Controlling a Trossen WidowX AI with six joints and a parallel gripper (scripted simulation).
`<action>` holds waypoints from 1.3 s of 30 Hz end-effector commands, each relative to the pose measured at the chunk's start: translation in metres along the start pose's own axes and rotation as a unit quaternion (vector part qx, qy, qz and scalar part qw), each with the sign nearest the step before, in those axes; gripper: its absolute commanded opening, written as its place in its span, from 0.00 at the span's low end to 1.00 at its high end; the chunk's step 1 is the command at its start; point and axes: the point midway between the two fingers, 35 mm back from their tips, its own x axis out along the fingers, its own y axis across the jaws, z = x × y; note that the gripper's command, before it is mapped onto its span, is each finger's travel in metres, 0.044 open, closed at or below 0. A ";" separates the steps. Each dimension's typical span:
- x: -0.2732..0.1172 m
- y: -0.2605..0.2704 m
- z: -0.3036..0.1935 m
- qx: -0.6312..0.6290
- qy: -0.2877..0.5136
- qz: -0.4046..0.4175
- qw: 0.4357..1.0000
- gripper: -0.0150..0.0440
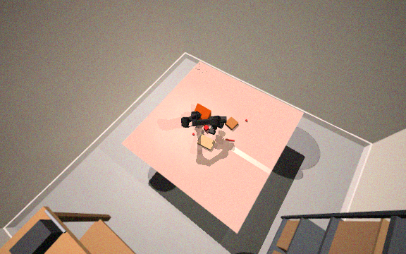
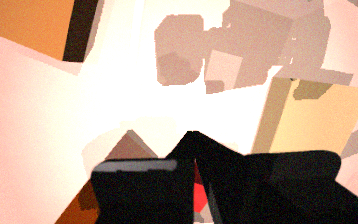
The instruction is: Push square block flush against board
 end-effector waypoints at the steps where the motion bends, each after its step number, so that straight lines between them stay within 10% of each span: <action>1: -0.006 0.012 0.017 -0.045 -0.003 0.004 0.999 0.25; 39: -0.008 0.220 0.129 -0.535 -0.005 0.008 0.845 0.25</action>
